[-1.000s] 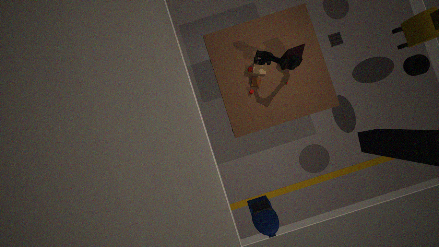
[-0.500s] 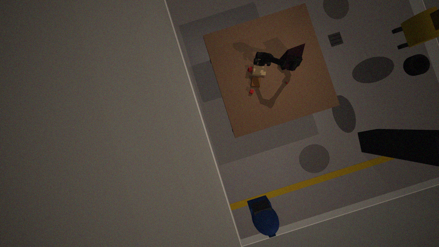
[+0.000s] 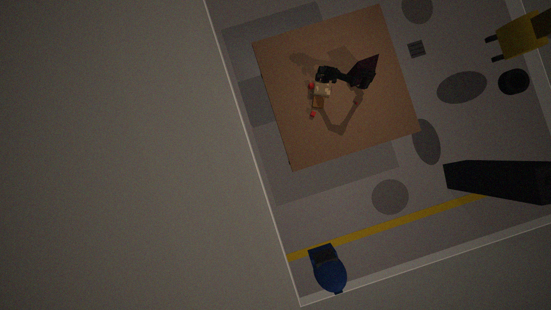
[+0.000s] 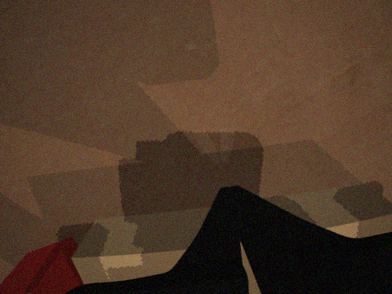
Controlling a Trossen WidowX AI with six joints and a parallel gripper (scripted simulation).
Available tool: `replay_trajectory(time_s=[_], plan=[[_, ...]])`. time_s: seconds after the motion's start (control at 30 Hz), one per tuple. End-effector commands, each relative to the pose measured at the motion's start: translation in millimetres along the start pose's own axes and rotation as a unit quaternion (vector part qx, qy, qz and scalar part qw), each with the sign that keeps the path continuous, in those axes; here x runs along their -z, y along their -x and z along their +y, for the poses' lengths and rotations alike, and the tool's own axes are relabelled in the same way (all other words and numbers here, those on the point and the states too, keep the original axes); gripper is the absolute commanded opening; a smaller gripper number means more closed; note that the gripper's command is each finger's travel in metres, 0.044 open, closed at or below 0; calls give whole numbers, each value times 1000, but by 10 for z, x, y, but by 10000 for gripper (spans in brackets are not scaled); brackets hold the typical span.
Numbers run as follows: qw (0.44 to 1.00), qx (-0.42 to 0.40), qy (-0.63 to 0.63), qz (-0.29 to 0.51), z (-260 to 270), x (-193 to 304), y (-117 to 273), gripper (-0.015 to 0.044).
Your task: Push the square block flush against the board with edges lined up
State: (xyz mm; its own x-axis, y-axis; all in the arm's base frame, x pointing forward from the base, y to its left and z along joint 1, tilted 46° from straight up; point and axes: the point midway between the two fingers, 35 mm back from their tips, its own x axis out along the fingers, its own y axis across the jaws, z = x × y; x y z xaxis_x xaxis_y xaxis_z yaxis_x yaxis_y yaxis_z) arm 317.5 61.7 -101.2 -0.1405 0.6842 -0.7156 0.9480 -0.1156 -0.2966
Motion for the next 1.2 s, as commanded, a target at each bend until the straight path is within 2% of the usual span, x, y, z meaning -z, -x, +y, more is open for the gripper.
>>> replay_trajectory(time_s=[0.0, 0.43, 1.17], plan=[[1000, 9, 2, 6, -39, 99, -56, 0], [1000, 9, 3, 7, -50, 191, -59, 0], [1000, 9, 3, 6, -9, -147, -60, 0]])
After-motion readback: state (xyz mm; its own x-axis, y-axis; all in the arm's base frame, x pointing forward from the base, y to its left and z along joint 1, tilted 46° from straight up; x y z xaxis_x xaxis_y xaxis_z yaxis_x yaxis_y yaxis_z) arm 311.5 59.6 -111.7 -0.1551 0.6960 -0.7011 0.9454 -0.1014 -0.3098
